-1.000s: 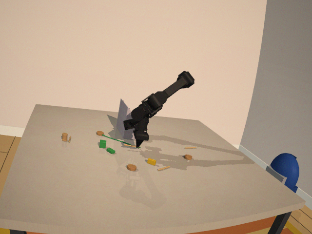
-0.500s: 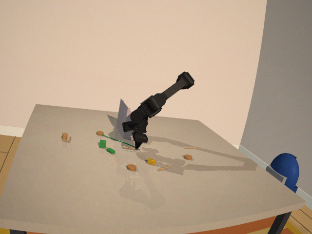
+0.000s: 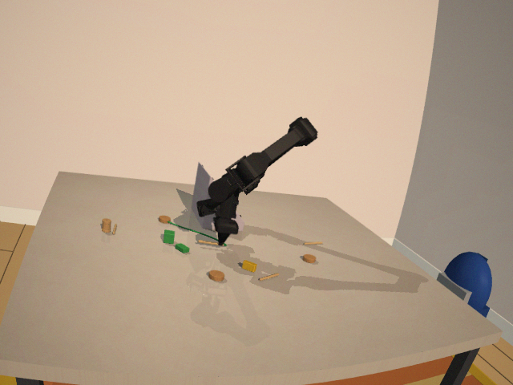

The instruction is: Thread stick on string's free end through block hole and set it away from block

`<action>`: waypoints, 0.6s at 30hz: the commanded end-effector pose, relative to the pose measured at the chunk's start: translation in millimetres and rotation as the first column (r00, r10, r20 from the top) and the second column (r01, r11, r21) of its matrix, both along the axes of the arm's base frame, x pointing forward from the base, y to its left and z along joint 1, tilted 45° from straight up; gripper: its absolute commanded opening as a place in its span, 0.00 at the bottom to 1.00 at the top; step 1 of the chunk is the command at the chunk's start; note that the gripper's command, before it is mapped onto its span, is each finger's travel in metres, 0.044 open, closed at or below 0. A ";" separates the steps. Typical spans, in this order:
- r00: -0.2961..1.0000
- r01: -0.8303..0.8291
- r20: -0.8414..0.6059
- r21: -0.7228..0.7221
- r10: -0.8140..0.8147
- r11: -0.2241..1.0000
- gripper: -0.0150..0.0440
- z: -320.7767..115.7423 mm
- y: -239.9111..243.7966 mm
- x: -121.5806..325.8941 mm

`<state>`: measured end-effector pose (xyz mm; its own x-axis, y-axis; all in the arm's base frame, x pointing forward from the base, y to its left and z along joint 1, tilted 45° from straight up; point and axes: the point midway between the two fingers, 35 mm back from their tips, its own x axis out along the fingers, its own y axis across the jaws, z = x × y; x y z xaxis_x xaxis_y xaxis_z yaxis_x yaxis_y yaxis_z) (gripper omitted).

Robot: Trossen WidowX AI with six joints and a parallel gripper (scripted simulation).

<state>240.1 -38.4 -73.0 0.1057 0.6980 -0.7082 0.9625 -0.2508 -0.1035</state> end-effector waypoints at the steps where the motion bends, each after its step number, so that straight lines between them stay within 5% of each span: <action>1: 1.000 -0.001 0.001 -0.005 0.001 1.000 0.25 -4.6 -5.7 1.1; 18: 1.000 0.000 0.001 -0.008 0.000 1.000 0.25 -19.9 -21.8 -3.5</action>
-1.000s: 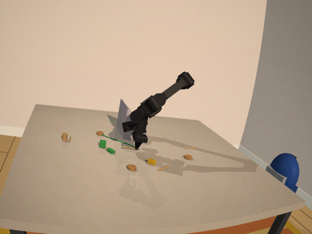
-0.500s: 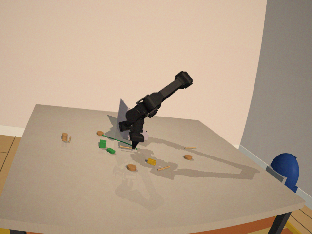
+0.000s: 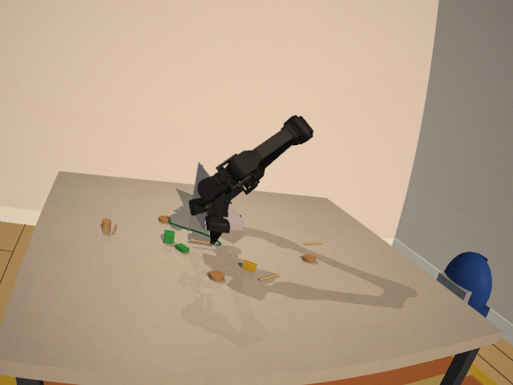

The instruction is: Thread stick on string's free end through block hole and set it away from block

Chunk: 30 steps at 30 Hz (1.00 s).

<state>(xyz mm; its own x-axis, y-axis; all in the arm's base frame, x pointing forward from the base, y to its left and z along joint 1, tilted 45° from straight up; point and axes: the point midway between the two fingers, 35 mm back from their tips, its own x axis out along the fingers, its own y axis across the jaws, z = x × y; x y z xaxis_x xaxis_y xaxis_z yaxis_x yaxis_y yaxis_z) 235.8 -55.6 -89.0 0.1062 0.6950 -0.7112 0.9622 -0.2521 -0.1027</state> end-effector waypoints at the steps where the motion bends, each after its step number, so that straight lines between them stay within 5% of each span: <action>1: 1.000 -0.001 0.001 -0.004 0.001 1.000 0.25 -4.8 -5.6 0.5; 30: 1.000 -0.003 0.002 -0.003 0.003 1.000 0.25 -31.9 -30.3 -12.0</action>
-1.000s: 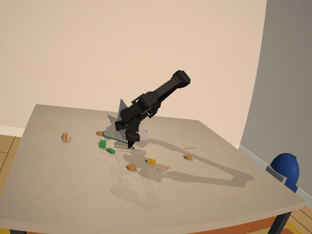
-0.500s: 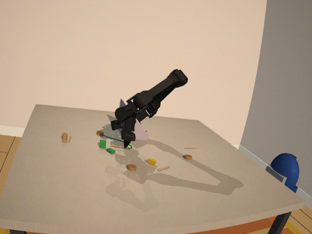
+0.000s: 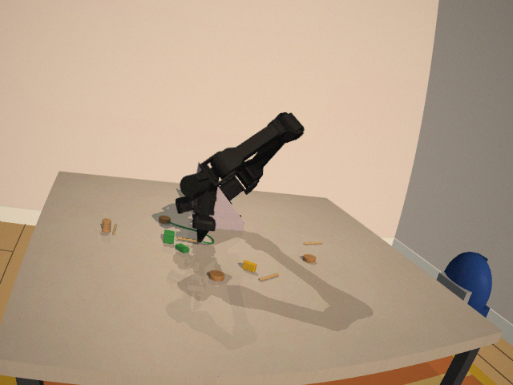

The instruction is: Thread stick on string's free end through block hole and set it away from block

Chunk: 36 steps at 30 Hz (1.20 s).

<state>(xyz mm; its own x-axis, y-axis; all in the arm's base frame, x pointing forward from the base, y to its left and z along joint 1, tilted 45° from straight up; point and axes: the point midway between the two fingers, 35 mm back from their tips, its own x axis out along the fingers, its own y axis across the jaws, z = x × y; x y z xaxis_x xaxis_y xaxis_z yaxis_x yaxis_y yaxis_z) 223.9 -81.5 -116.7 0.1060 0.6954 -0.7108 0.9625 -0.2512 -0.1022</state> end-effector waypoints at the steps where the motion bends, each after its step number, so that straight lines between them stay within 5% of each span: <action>1: 1.000 -0.002 0.001 -0.003 0.002 1.000 0.25 -5.2 -5.2 -0.5; 36: 1.000 -0.002 0.002 -0.004 0.002 1.000 0.25 -22.5 -23.4 -5.5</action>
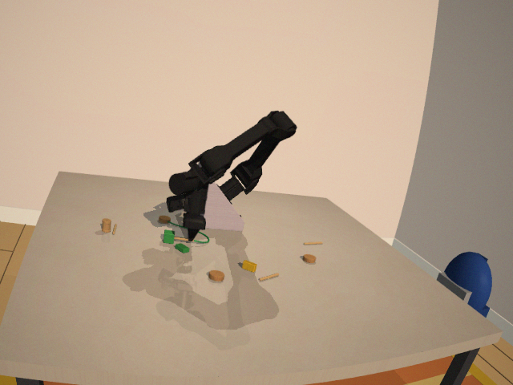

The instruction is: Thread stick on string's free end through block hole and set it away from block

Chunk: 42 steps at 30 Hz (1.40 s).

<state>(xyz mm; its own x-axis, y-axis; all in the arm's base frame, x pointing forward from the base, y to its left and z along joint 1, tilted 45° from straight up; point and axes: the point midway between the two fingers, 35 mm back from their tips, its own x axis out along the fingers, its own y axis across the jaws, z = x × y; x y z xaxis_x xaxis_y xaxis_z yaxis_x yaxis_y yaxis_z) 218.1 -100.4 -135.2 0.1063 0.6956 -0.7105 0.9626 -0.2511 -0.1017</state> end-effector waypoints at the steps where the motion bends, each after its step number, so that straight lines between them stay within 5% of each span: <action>1: 1.000 -0.002 0.001 -0.004 0.002 1.000 0.25 -4.8 -5.3 0.0; 35: 1.000 -0.001 0.001 -0.007 0.001 1.000 0.25 -28.1 -29.0 -8.9; 40: 1.000 0.002 0.000 -0.003 -0.002 1.000 0.47 -26.2 -26.8 -9.5; 42: 1.000 0.002 0.000 -0.003 -0.002 1.000 0.47 -26.2 -26.8 -9.5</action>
